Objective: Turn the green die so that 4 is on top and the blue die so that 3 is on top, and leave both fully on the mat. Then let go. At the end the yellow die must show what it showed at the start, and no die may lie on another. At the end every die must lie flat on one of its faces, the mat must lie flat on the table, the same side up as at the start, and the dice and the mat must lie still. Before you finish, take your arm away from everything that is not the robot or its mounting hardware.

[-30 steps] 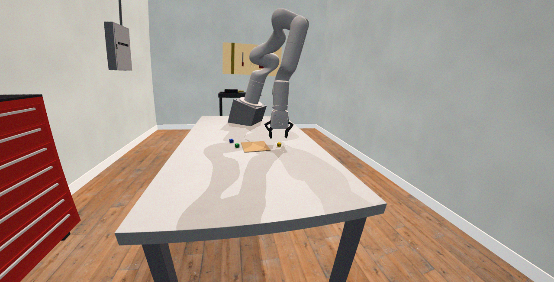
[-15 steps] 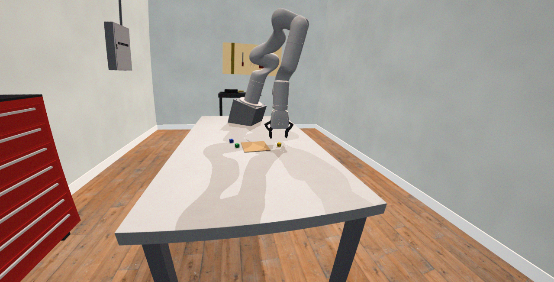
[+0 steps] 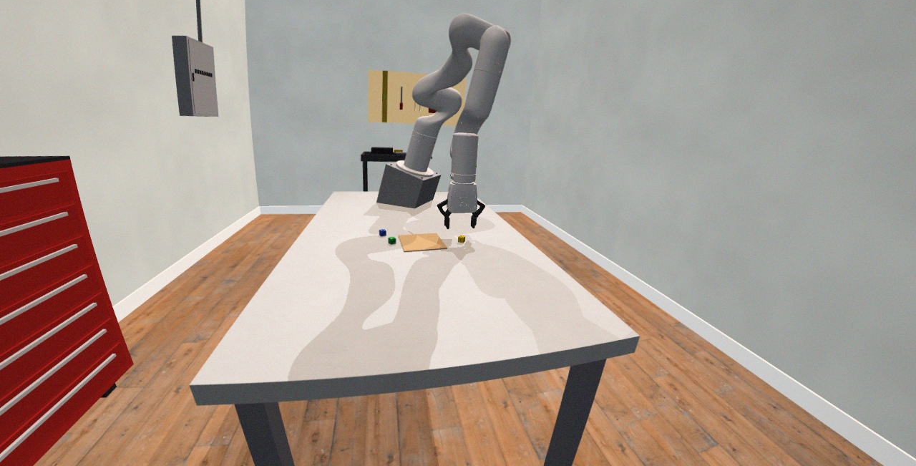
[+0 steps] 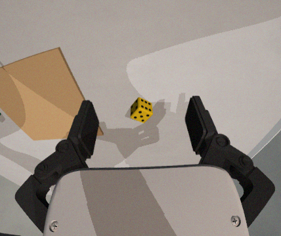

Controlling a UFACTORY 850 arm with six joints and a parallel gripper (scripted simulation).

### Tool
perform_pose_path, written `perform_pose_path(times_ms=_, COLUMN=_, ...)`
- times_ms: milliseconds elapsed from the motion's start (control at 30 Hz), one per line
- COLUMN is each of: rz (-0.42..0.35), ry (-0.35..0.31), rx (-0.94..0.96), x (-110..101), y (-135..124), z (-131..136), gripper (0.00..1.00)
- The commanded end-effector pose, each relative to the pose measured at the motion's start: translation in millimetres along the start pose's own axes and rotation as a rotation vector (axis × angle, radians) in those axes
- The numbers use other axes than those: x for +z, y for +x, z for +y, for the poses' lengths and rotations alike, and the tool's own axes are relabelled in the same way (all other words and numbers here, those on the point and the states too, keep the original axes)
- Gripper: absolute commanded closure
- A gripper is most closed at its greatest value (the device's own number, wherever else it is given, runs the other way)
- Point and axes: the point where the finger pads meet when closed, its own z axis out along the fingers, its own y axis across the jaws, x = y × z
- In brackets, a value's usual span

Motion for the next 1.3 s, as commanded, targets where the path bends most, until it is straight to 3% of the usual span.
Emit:
perform_pose_path(times_ms=0, rz=-0.001, ry=0.000, rx=0.000, x=0, y=-1, z=0, gripper=0.00)
perform_pose_path(times_ms=300, rz=-0.001, ry=0.000, rx=0.000, x=-9, y=-1, z=0, gripper=0.00)
perform_pose_path(times_ms=633, rz=-0.001, ry=0.000, rx=0.000, x=-62, y=-1, z=0, gripper=0.00)
perform_pose_path(times_ms=700, rz=-0.001, ry=0.000, rx=0.000, x=-62, y=-1, z=0, gripper=0.00)
perform_pose_path(times_ms=967, rz=-0.001, ry=0.000, rx=0.000, x=-100, y=-1, z=0, gripper=0.00)
perform_pose_path(times_ms=1267, rz=-0.001, ry=0.000, rx=0.000, x=-109, y=-1, z=0, gripper=0.00)
